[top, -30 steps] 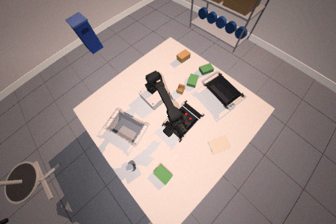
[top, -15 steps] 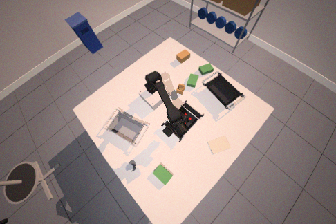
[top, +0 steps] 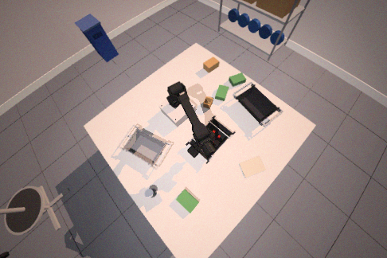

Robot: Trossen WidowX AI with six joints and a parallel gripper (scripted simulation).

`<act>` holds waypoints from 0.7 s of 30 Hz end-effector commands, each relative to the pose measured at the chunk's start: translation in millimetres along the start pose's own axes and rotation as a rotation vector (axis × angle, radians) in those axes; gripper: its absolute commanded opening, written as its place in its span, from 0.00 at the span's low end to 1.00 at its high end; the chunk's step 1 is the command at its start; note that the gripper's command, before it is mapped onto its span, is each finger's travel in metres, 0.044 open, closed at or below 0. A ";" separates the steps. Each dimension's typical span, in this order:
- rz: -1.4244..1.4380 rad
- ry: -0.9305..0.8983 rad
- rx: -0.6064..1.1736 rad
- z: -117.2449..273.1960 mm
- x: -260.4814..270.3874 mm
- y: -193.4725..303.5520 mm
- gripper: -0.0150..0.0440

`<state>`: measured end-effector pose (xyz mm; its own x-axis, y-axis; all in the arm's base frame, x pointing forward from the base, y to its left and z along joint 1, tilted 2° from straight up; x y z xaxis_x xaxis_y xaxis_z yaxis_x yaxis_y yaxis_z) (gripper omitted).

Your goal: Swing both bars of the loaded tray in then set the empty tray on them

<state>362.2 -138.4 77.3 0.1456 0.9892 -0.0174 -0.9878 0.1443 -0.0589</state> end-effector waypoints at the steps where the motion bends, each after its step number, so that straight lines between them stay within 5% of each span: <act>1: 0.000 0.002 -0.008 17.7 -1.0 -4.7 0.70; 8: 0.001 0.003 -0.014 108.4 -0.7 -5.2 1.00; 11: 0.001 0.004 -0.016 139.6 0.9 1.8 1.00; 21: -1.012 0.014 -0.007 74.8 -128.3 78.8 1.00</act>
<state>296.0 -225.4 158.6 0.7628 0.6465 0.0157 -0.6447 0.7621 -0.0606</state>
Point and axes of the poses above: the point midway between the two fingers, 35 mm back from their tips, its own z axis back along the fingers, its own x axis across the jaws, y = z × x, the point moved 1 cm from there along z, back along the fingers, and after that the axes turned 4 degrees about -z, right-handed, at the moved point
